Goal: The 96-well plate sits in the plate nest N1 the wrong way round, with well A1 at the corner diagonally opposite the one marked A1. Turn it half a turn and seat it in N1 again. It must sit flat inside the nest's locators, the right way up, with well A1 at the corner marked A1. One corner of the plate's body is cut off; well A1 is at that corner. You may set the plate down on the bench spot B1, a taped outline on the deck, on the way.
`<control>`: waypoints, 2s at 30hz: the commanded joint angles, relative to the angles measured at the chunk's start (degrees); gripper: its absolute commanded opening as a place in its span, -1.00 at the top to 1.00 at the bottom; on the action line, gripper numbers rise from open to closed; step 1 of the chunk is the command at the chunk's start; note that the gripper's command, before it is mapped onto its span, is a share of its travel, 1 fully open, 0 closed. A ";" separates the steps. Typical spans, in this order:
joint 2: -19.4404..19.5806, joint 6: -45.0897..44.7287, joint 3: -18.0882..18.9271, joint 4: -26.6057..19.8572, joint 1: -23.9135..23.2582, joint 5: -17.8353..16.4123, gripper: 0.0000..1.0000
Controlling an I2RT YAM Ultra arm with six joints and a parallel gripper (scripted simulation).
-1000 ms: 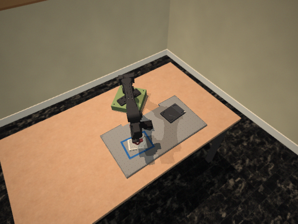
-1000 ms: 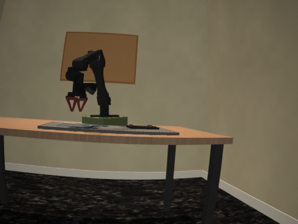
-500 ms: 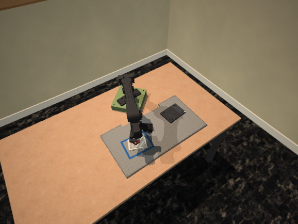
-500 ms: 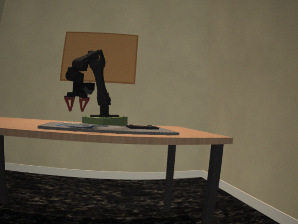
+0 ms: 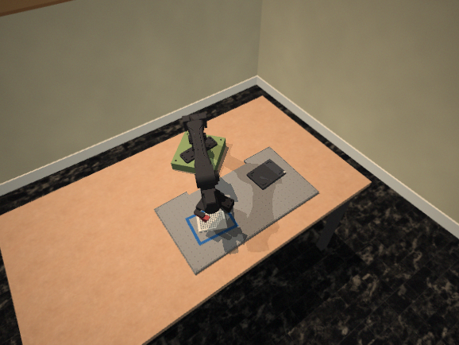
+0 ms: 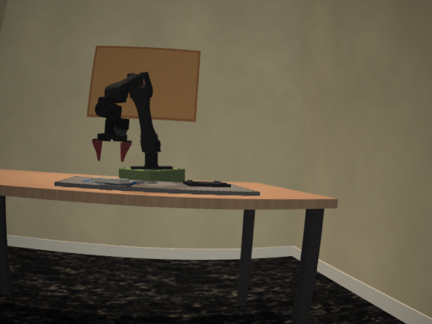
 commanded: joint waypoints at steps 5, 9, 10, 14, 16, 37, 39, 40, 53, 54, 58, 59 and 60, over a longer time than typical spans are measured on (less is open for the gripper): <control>-1.04 15.55 0.47 -0.07 0.05 -0.31 -1.00; -1.04 21.28 0.47 -0.07 0.05 -0.31 -1.00; -1.04 23.19 0.47 -0.07 0.05 -0.31 -1.00; -1.04 30.83 0.47 -0.07 0.05 -0.31 -1.00; -1.04 34.64 0.47 -0.07 0.05 -0.31 -1.00; -1.04 50.15 0.46 -0.06 0.04 -0.31 -1.00; -1.04 50.15 0.46 -0.06 0.05 -0.31 -1.00; -1.04 50.15 0.46 -0.06 0.05 -0.31 -1.00; -1.04 50.17 0.46 -0.06 0.06 -0.30 -1.00; -1.04 50.17 0.46 -0.06 0.06 -0.30 -1.00; -1.04 50.17 0.46 -0.06 0.06 -0.30 -1.00; -1.04 50.17 0.46 -0.06 0.06 -0.30 -1.00; -1.04 50.17 0.46 -0.06 0.06 -0.30 -1.00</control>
